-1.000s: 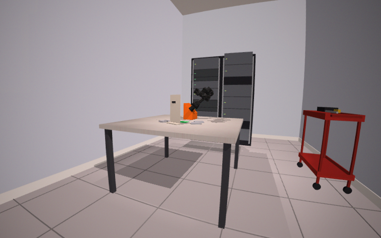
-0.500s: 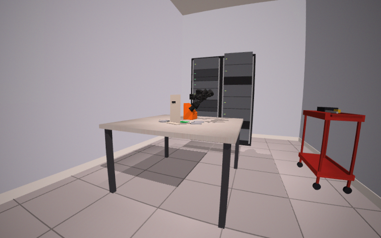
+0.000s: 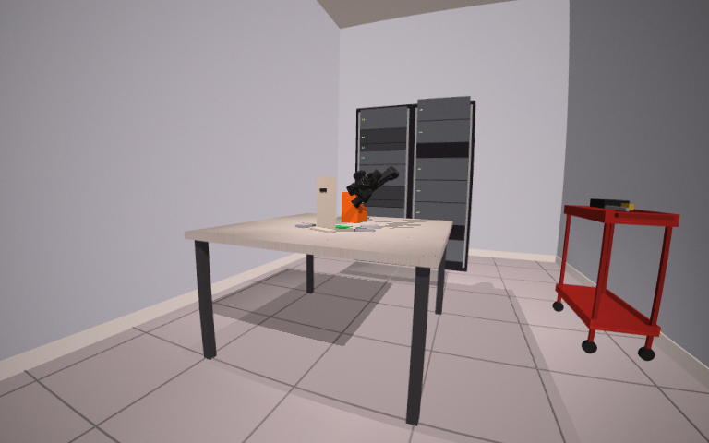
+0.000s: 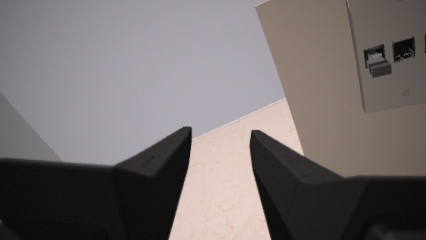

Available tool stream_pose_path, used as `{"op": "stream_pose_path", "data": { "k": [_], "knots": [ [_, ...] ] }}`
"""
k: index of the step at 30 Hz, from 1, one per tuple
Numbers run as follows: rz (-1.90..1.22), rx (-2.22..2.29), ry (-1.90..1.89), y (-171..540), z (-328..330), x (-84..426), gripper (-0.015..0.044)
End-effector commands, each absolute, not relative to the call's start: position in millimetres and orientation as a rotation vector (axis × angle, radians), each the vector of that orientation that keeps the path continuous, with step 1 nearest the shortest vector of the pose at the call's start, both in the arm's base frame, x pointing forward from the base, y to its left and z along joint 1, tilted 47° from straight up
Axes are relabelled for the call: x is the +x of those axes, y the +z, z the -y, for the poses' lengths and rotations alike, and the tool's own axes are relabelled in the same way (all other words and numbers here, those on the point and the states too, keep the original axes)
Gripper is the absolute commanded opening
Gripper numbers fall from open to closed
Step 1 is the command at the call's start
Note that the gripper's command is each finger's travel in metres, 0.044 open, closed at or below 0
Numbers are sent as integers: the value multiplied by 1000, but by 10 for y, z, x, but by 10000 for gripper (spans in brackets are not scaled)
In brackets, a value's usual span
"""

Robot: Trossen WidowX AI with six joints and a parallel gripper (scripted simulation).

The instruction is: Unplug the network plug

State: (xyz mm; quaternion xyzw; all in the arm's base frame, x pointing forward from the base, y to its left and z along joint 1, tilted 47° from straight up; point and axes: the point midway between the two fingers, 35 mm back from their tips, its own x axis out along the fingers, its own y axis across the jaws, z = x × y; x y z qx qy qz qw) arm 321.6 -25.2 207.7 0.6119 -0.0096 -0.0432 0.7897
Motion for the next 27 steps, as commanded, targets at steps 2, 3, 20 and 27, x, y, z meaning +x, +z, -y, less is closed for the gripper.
{"op": "stream_pose_path", "data": {
  "k": [2, 3, 20, 27],
  "knots": [
    [38, 1509, -124, 1905, 317, 3171, 156],
    [41, 1544, -129, 1874, 326, 3161, 156],
    [121, 2134, -210, 1384, 467, 2931, 156],
    [172, 2370, -239, 1212, 513, 2807, 156]
  ]
}}
